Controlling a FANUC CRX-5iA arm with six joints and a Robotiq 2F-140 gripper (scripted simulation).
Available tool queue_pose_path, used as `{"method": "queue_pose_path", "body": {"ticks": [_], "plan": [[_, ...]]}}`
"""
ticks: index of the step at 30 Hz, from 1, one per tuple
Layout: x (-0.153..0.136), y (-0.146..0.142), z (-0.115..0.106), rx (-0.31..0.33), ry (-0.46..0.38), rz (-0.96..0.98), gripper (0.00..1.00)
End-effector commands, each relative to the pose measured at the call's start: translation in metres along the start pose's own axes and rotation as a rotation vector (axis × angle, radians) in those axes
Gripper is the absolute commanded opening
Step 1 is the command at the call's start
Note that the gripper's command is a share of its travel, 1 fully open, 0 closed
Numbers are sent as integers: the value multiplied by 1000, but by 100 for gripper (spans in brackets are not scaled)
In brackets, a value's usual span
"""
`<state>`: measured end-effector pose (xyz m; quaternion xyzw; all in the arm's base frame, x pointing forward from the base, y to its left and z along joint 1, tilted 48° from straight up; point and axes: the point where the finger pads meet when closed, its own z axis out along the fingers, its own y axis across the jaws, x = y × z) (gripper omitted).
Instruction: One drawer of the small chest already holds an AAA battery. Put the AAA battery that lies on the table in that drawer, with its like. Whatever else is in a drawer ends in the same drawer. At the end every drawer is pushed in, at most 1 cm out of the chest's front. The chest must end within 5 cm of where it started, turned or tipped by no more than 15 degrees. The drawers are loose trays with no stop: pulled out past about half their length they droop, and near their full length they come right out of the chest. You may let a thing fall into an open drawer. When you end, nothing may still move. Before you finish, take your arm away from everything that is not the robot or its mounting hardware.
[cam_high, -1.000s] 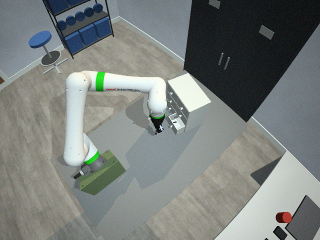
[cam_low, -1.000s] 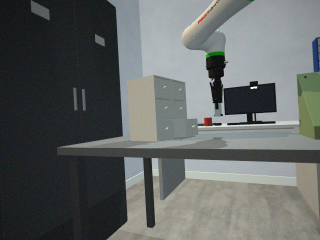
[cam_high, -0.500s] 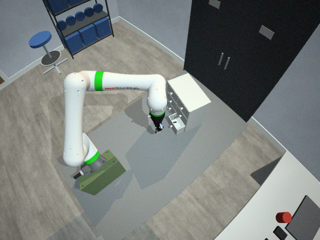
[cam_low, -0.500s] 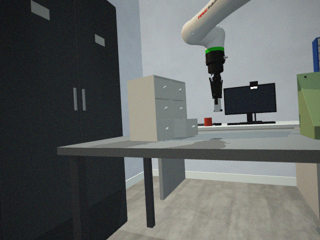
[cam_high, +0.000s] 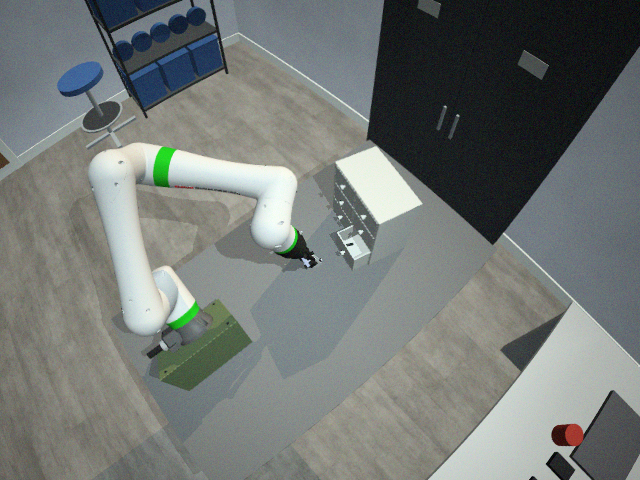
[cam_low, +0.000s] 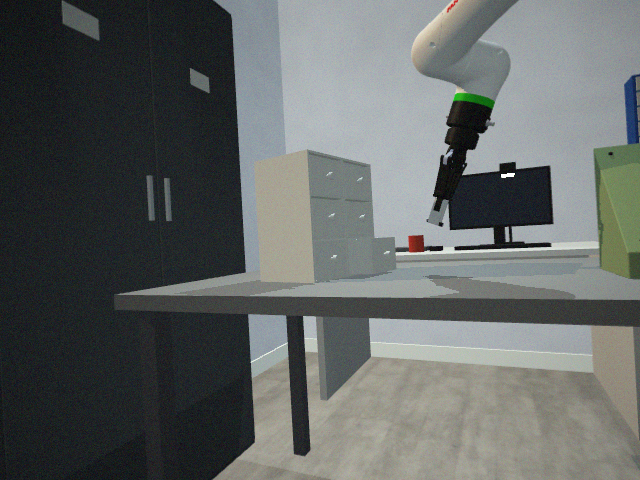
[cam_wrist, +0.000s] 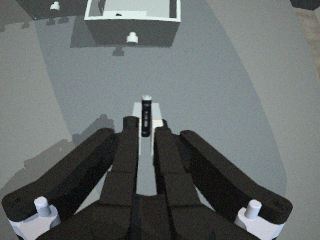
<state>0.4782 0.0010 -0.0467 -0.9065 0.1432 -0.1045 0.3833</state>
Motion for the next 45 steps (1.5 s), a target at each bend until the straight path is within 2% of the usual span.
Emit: {"method": "queue_pose_path", "body": {"ticks": [1,10,12,13,16,21,45], "plan": [[-11,-1,2,0,280,-1,3],[-23,-3,7,15,678,-4,3],[-23,-3,7,15,678,-4,3],[-24,-4,8,17,753,-4,3],[-24,-3,7,13,809,-3,3],[-23,-1,5,3,841,-2,3],[-10,-1,10,3,841,-3,3]]}}
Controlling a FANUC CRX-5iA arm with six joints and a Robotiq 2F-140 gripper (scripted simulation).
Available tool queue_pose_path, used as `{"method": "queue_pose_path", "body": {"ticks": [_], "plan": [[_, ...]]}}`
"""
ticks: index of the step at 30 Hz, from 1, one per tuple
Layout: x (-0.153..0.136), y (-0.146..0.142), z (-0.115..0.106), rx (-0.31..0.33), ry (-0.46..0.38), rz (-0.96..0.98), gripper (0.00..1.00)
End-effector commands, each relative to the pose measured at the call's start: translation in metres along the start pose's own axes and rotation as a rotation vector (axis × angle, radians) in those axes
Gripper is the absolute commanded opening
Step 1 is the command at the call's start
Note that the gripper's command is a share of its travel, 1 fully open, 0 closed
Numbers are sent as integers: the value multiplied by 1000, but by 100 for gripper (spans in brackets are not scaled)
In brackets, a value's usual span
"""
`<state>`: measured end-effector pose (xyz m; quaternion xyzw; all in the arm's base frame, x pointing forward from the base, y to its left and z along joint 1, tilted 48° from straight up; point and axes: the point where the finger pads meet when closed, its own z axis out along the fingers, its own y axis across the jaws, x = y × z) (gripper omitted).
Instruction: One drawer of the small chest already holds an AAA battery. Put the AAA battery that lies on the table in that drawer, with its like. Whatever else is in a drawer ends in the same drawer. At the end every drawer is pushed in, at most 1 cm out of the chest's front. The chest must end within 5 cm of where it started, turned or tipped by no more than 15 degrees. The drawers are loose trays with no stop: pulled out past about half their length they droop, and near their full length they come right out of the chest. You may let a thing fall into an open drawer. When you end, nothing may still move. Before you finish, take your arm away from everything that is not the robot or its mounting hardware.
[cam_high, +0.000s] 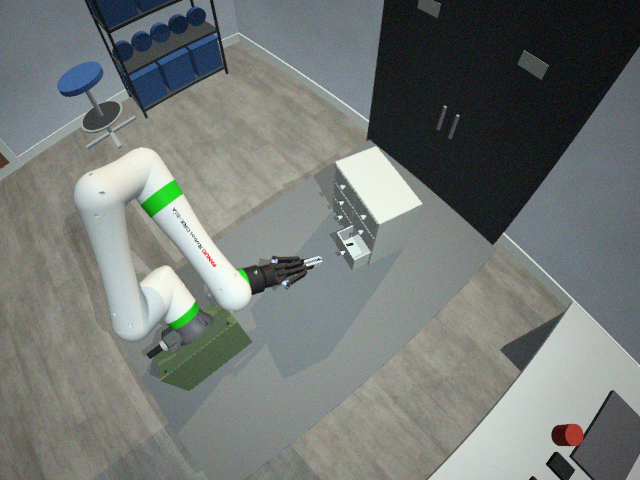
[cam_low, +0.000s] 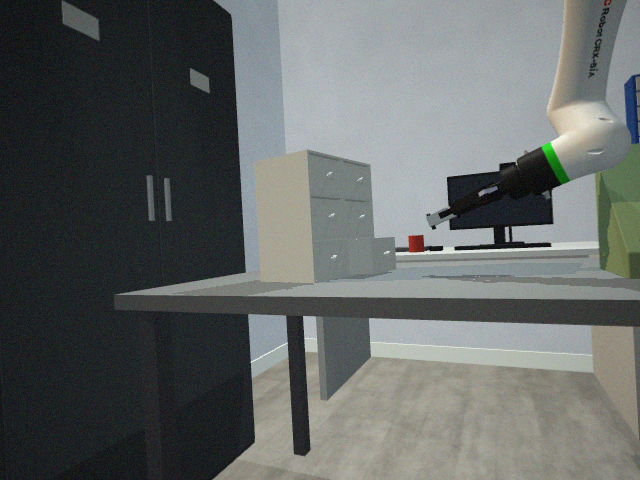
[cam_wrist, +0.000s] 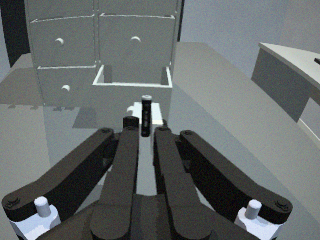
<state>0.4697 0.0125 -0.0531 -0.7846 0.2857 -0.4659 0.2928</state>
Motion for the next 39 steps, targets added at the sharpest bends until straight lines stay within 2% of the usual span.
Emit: {"method": "queue_pose_path", "body": {"ticks": [1,16,18,33,35,39], "plan": [[1,0,2,0,0,0,3],[16,0,45,0,0,0,3],[16,0,45,0,0,0,3],[39,1,108,0,0,0,3],[39,1,108,0,0,0,3],[44,1,122,0,0,0,3]]}}
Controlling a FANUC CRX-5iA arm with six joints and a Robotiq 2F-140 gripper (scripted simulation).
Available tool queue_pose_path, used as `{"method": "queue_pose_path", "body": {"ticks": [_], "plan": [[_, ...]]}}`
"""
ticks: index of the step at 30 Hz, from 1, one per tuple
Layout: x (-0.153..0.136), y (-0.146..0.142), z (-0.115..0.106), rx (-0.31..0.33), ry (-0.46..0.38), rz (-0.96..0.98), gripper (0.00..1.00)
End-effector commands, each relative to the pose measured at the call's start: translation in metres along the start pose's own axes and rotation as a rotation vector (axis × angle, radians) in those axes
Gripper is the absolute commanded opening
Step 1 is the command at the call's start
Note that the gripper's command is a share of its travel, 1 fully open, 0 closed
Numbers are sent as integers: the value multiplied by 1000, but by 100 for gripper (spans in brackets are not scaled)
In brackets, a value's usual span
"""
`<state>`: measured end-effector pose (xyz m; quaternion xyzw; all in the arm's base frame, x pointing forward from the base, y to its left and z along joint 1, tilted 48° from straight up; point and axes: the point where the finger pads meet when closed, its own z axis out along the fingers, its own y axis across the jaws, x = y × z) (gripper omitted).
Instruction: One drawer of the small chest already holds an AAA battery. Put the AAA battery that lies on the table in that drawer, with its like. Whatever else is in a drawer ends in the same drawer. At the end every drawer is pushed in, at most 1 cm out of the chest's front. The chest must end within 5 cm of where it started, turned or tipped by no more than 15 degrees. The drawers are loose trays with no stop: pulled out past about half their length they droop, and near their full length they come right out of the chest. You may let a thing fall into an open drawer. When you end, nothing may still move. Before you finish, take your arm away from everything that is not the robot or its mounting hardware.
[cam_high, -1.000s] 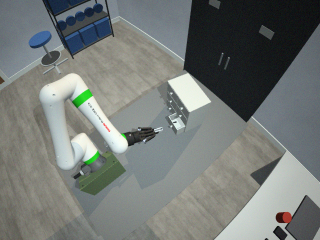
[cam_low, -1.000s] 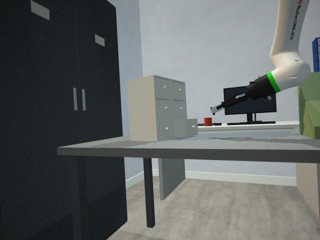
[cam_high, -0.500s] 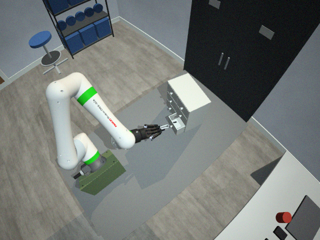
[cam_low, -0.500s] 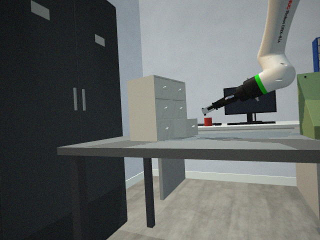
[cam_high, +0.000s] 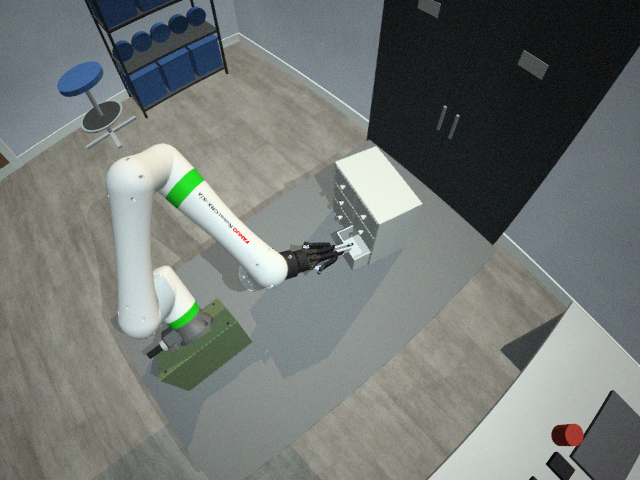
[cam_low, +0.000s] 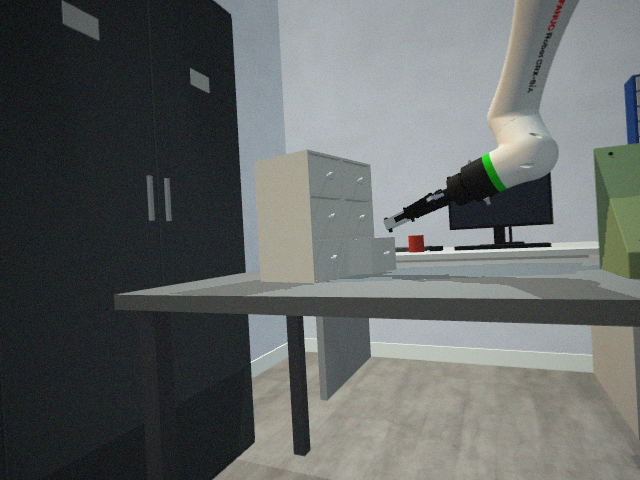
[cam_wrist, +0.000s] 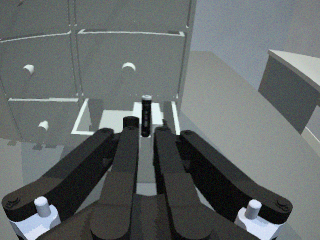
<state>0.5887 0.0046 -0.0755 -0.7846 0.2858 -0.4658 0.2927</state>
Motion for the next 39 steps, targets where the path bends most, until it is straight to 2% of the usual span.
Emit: {"method": "queue_pose_path", "body": {"ticks": [1,11,39], "plan": [[4,0,10,0,0,0,3],[12,0,32,0,0,0,3],[14,0,39,0,0,0,3]]}}
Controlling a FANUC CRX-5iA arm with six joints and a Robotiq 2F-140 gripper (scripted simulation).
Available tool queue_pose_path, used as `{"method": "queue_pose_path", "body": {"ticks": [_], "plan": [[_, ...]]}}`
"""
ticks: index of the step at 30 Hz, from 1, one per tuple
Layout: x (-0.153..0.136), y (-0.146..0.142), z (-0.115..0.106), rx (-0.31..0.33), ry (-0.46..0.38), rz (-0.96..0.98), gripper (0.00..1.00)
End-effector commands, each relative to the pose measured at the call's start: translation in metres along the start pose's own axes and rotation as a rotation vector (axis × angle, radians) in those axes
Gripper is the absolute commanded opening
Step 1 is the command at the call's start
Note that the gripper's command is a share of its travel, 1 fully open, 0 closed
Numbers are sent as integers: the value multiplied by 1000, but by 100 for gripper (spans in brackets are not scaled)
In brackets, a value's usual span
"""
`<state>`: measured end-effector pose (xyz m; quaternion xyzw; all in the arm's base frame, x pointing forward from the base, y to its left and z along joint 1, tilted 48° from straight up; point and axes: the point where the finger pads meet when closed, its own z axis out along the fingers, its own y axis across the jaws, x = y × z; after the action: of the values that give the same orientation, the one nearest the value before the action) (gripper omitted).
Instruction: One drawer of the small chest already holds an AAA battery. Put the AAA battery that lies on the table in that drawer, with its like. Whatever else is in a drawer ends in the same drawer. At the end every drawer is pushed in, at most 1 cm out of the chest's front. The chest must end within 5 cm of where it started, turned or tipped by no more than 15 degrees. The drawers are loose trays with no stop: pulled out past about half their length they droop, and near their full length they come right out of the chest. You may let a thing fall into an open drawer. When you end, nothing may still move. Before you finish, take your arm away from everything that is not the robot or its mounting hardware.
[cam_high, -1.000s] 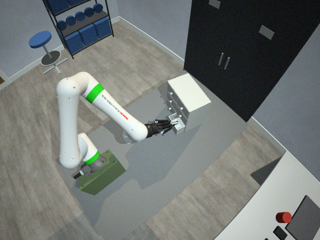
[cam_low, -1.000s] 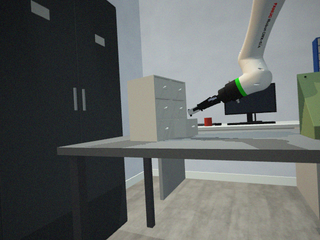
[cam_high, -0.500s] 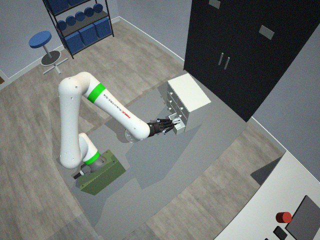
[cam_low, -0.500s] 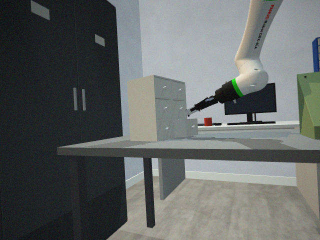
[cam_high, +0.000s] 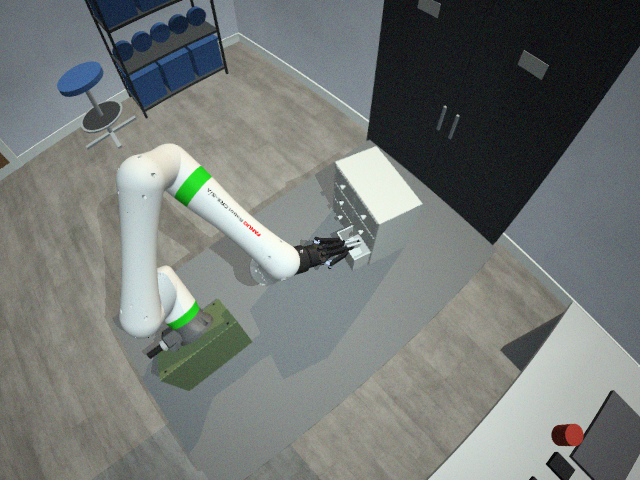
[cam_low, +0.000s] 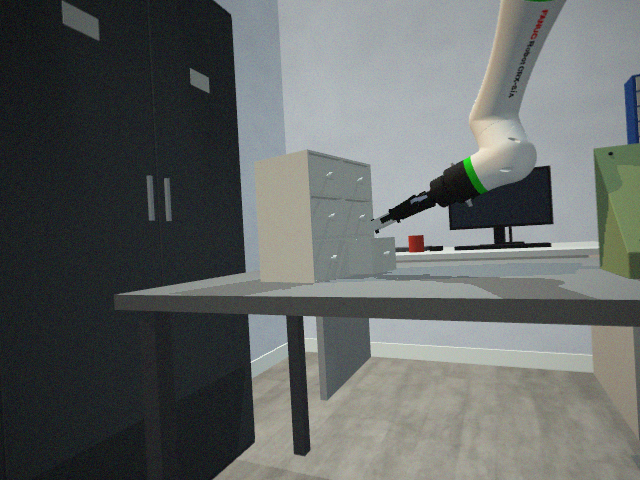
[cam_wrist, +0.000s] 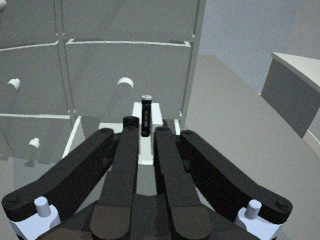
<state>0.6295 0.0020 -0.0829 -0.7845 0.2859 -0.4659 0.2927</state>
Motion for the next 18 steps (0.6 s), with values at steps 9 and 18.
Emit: {"method": "queue_pose_path", "body": {"ticks": [9,18], "plan": [[0,0,0,0,0,0,3],[0,0,0,0,0,0,12]]}}
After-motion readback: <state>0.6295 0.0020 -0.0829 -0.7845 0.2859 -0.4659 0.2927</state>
